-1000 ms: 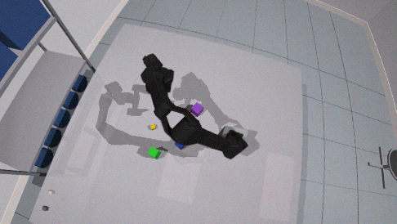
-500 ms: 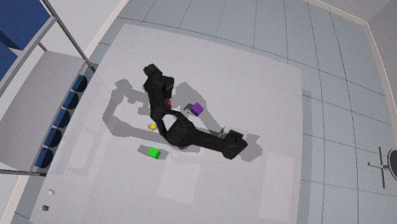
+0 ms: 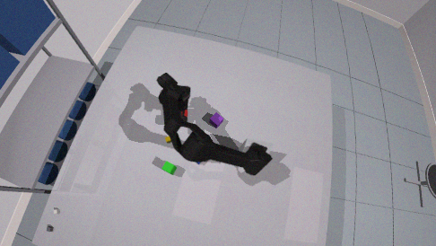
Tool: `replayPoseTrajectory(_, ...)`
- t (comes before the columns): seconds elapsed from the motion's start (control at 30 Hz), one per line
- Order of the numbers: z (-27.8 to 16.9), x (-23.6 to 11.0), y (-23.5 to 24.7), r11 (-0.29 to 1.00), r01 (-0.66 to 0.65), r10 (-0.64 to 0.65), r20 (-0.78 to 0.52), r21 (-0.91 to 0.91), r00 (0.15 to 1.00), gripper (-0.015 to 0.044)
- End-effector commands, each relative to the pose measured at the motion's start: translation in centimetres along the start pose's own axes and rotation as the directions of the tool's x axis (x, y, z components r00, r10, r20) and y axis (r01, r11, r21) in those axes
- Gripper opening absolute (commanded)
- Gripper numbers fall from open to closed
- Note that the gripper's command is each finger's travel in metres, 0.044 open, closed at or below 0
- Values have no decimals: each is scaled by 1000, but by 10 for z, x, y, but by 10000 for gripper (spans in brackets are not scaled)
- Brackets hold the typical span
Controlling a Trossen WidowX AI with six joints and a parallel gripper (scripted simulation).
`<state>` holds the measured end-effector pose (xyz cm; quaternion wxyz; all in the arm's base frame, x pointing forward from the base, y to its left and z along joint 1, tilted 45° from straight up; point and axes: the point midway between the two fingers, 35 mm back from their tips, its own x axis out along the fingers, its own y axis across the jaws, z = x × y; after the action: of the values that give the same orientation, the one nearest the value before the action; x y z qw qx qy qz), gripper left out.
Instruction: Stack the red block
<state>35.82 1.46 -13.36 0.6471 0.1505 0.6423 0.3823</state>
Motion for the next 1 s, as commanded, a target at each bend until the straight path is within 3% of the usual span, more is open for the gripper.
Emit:
replayPoseTrajectory(0.0,0,6,0,1000,-5,5,6,5,1000,440)
replayPoseTrajectory(0.57,0,25,1,1000,-3,3,-2,0,1000,440)
replayPoseTrajectory(0.9,0,25,1,1000,-3,3,-2,0,1000,177)
replayPoseTrajectory(0.97,0,25,1,1000,-3,3,-2,0,1000,164)
